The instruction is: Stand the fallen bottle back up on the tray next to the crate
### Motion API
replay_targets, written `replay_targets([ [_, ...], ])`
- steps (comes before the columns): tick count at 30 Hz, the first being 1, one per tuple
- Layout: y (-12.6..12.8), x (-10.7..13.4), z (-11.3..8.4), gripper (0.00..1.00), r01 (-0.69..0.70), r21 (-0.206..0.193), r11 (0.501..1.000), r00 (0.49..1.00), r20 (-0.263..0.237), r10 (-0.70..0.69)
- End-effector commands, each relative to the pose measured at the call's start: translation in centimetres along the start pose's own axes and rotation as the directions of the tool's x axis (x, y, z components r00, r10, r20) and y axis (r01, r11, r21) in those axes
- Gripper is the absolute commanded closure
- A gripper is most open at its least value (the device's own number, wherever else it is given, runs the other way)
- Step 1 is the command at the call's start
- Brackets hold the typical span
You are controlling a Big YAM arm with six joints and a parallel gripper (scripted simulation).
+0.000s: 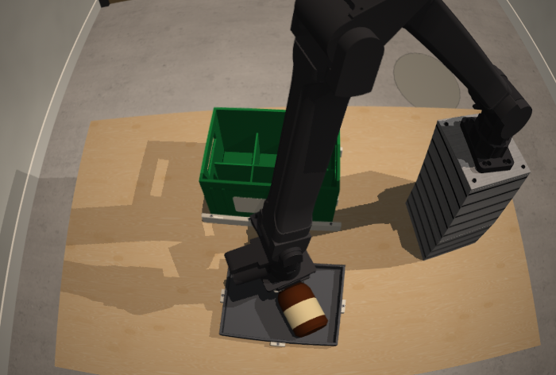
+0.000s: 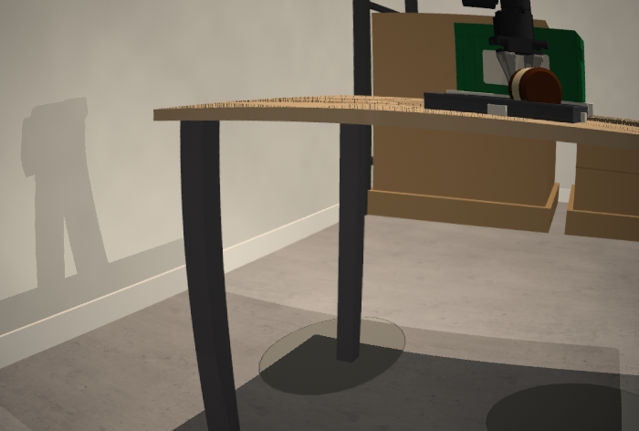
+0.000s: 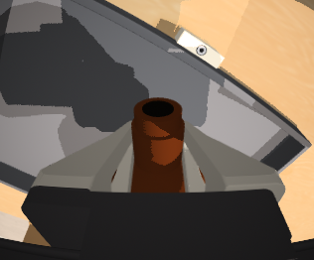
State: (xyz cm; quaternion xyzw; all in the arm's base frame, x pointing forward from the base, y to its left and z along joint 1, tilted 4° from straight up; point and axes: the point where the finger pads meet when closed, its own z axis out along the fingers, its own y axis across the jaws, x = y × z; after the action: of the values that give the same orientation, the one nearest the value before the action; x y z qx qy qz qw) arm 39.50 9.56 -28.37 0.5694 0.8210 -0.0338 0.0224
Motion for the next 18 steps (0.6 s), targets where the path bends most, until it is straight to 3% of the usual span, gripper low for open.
replay_targets([
  [1, 1.2, 0.3, -1.9, 1.00, 0.000, -0.026, 1.000, 1.000, 0.000, 0.000],
  [18, 1.2, 0.3, -3.7, 1.00, -0.004, -0.027, 1.000, 1.000, 0.000, 0.004],
])
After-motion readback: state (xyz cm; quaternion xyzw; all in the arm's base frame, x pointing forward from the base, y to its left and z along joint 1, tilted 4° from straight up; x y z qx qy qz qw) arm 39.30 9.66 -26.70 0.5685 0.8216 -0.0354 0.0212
